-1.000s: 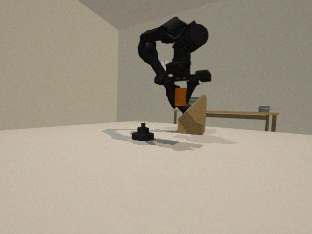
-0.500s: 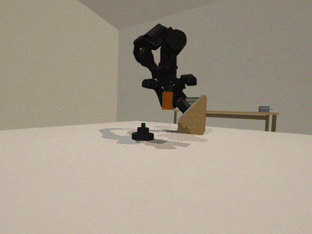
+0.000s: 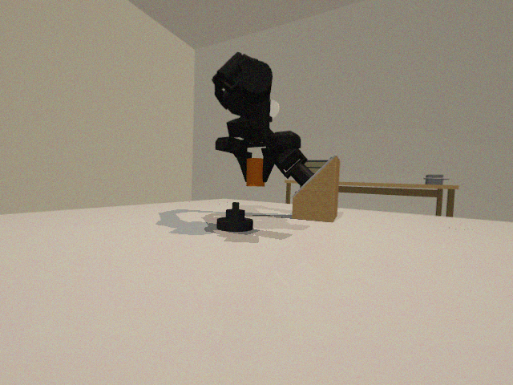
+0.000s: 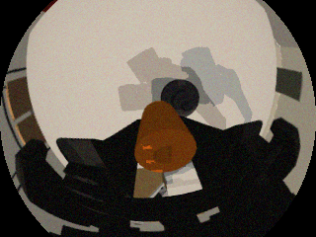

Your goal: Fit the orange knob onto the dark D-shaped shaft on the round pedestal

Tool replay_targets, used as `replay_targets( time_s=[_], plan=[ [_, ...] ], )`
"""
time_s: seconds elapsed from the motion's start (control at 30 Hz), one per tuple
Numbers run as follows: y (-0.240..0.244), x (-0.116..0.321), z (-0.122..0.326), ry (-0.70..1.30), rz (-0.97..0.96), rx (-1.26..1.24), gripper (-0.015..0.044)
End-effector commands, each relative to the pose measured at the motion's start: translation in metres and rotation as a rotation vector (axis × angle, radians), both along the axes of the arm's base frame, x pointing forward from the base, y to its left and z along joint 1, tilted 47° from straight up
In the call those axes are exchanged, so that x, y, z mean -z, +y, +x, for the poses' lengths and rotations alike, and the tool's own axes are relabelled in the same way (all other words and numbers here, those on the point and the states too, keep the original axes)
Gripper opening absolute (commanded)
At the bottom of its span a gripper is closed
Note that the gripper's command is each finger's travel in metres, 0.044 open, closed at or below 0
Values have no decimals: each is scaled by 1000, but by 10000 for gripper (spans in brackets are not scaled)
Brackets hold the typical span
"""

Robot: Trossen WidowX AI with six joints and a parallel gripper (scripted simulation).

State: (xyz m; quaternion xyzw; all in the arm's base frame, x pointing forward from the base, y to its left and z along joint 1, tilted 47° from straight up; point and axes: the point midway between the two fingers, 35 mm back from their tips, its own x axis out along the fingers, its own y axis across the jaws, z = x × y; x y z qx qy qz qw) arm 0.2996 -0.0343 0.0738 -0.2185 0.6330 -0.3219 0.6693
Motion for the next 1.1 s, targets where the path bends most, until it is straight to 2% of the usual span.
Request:
replay_targets(
  time_s=[0.0, 0.43, 1.07],
  plan=[
    [-9, -7, -1, -3, -8, -6, 0],
    [-44, -26, -8, -1, -29, 1, 0],
    [-61, -11, -8, -7, -31, 6, 0]
  ],
)
